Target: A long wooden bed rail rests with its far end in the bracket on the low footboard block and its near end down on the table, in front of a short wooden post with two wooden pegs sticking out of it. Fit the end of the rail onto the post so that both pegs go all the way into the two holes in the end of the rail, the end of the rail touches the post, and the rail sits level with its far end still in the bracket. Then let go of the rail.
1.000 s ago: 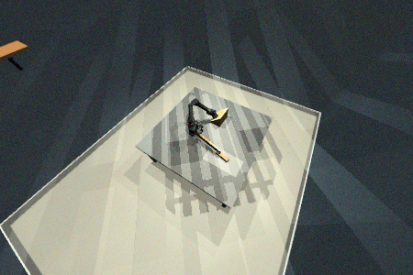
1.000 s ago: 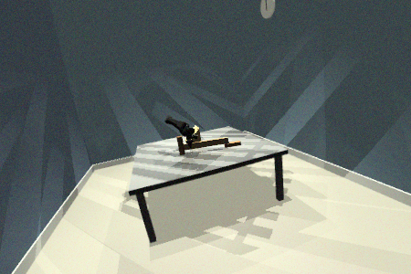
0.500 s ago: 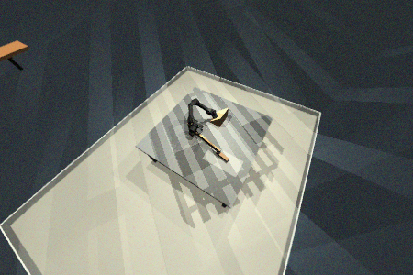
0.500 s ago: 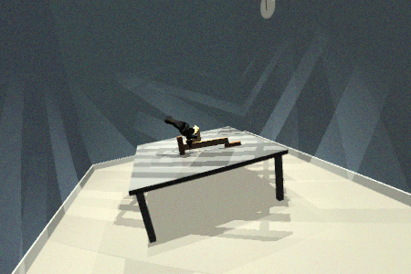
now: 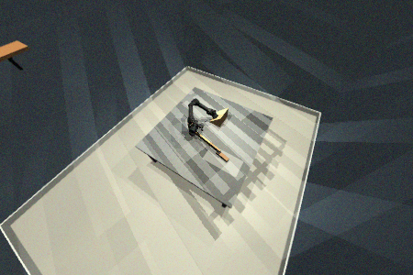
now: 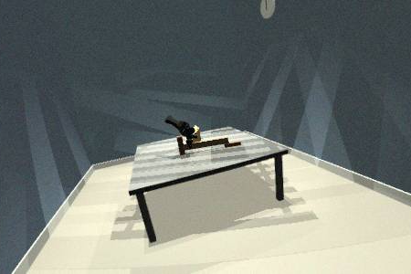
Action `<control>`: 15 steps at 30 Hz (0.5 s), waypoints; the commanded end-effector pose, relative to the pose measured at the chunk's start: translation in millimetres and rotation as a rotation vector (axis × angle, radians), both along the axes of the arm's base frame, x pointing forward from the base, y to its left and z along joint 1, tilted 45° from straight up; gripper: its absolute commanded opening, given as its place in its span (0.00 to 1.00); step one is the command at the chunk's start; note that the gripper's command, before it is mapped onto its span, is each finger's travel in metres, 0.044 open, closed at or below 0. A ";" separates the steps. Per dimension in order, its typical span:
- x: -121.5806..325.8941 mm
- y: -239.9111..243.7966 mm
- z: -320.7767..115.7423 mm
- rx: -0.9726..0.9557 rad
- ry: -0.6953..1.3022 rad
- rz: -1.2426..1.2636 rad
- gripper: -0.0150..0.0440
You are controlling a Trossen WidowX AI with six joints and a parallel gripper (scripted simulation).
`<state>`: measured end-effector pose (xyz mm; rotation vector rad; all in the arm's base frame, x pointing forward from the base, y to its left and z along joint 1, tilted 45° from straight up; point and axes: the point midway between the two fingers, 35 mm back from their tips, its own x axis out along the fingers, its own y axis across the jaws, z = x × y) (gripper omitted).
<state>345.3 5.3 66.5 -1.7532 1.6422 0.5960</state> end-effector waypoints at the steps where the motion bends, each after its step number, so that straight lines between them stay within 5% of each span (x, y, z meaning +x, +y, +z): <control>1: 1.1 30.0 -0.3 0.004 -0.001 0.008 1.00; 15: 0.4 39.5 0.0 0.003 -0.001 0.008 1.00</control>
